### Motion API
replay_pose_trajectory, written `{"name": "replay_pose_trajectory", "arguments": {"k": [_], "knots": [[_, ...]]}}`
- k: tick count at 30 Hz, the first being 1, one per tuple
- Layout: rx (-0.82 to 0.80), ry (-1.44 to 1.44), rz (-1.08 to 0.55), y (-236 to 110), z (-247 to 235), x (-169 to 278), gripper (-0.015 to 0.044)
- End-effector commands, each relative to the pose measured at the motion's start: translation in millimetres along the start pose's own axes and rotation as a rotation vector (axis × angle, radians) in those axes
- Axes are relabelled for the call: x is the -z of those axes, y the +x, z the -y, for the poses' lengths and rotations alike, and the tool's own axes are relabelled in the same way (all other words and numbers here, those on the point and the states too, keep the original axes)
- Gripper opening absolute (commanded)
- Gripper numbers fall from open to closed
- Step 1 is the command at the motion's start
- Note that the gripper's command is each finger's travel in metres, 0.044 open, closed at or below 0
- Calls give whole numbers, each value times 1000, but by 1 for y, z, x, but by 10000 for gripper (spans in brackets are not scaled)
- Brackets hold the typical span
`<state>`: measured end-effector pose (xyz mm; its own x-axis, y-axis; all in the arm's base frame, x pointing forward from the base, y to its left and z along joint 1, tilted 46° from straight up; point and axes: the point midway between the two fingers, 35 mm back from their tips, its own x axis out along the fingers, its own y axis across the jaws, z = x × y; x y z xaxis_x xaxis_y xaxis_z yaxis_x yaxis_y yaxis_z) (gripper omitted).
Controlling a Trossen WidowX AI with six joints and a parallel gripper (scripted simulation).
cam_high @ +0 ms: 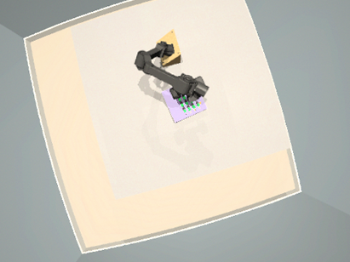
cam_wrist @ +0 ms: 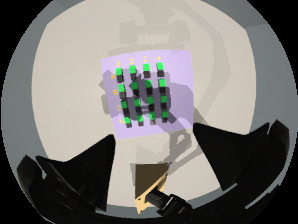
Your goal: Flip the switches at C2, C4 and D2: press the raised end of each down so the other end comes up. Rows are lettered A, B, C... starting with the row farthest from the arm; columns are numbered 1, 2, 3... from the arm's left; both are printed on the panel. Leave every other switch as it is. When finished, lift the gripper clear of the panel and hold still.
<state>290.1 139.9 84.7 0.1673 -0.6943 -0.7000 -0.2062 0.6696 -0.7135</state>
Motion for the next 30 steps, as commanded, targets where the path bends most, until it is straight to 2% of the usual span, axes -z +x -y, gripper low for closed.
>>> {"name": "replay_pose_trajectory", "arguments": {"k": [1,8,15,18,30], "knots": [[-1,0,0,2,-1,0,374],[-12,-8,15,83,-20,3,190],[-12,-9,15,93,-21,5,6],[-10,-9,-7,123,-21,4,0],[-10,-8,-9,138,-21,3,0]]}}
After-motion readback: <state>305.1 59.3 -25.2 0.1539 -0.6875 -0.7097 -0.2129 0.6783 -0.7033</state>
